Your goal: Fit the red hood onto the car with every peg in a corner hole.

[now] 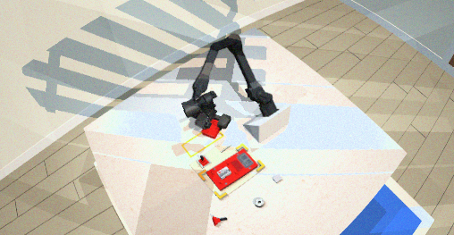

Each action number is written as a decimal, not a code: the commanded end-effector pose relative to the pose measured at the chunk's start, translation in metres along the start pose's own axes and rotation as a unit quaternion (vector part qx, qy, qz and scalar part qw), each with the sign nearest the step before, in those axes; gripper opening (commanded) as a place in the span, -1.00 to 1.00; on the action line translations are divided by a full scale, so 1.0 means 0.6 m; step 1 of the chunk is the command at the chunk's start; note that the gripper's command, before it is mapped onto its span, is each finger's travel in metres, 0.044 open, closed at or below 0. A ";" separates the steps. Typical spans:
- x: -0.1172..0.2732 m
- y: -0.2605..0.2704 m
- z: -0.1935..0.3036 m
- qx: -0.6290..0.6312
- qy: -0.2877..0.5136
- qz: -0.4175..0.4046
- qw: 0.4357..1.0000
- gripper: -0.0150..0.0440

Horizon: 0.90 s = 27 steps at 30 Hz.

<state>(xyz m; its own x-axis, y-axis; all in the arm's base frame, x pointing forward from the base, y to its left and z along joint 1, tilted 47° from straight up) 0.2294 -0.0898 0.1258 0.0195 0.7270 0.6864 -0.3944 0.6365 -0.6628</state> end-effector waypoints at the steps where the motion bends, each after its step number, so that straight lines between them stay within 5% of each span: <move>1: -0.004 0.000 0.000 0.002 0.001 0.001 1.000 1.00; 24: -0.023 0.000 0.001 0.002 0.002 0.002 1.000 1.00; 27: -0.020 -0.001 0.001 0.000 0.001 0.002 1.000 0.73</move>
<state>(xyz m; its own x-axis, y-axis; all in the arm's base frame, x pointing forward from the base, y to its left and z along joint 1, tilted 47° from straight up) 0.2289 -0.0987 0.1179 0.0196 0.7295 0.6837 -0.3959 0.6336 -0.6647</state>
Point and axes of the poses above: the point midway between the two fingers, 35 mm back from their tips, its own x axis back along the fingers, its own y axis across the jaws, z = x × y, the point moved 6 cm from there along x, back along the fingers, and after that the axes turned 4 degrees about -x, right-handed, at the moved point
